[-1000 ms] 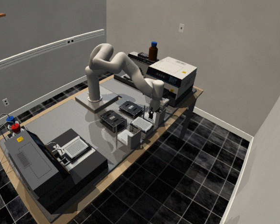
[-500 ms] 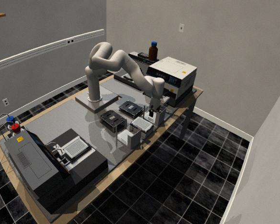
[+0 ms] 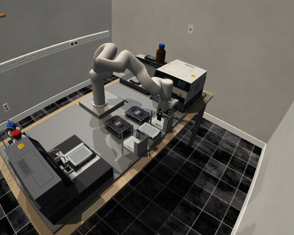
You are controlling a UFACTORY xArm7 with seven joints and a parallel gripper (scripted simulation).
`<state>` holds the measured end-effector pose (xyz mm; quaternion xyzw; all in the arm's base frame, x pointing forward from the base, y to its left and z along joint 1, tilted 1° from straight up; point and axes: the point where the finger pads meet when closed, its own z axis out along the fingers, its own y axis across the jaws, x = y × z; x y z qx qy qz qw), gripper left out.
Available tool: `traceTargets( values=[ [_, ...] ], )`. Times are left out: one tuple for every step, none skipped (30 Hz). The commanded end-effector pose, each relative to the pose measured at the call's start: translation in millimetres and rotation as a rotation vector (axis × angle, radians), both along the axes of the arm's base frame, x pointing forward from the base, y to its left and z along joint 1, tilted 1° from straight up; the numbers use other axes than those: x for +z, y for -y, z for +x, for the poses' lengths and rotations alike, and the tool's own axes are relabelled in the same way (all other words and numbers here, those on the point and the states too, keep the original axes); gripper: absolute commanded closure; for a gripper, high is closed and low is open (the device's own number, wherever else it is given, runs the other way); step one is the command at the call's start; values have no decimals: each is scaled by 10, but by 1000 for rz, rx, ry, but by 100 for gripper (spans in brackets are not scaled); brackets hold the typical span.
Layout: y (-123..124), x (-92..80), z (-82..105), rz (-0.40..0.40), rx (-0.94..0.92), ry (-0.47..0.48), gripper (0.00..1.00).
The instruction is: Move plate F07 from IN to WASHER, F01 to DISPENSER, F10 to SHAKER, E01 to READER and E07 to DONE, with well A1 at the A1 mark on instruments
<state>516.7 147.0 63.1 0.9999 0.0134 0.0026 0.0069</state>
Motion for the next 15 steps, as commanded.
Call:
traceTargets(
  values=[
    [-5,53,11,1,0,4,0],
    [-6,66,11,1,0,4,0],
    [-6,80,10,1,0,4,0],
    [-6,93,10,1,0,4,0],
    [-6,106,10,1,0,4,0],
    [-6,120,10,1,0,4,0],
    [-6,133,10,1,0,4,0],
    [-7,146,10,1,0,4,0],
    [-7,160,10,1,0,4,0],
    [-7,173,10,1,0,4,0],
    [-7,186,10,1,0,4,0],
    [-7,200,10,1,0,4,0],
    [-7,213,10,1,0,4,0],
    [-8,226,10,1,0,4,0],
    [-8,240,9,1,0,4,0]
  ],
)
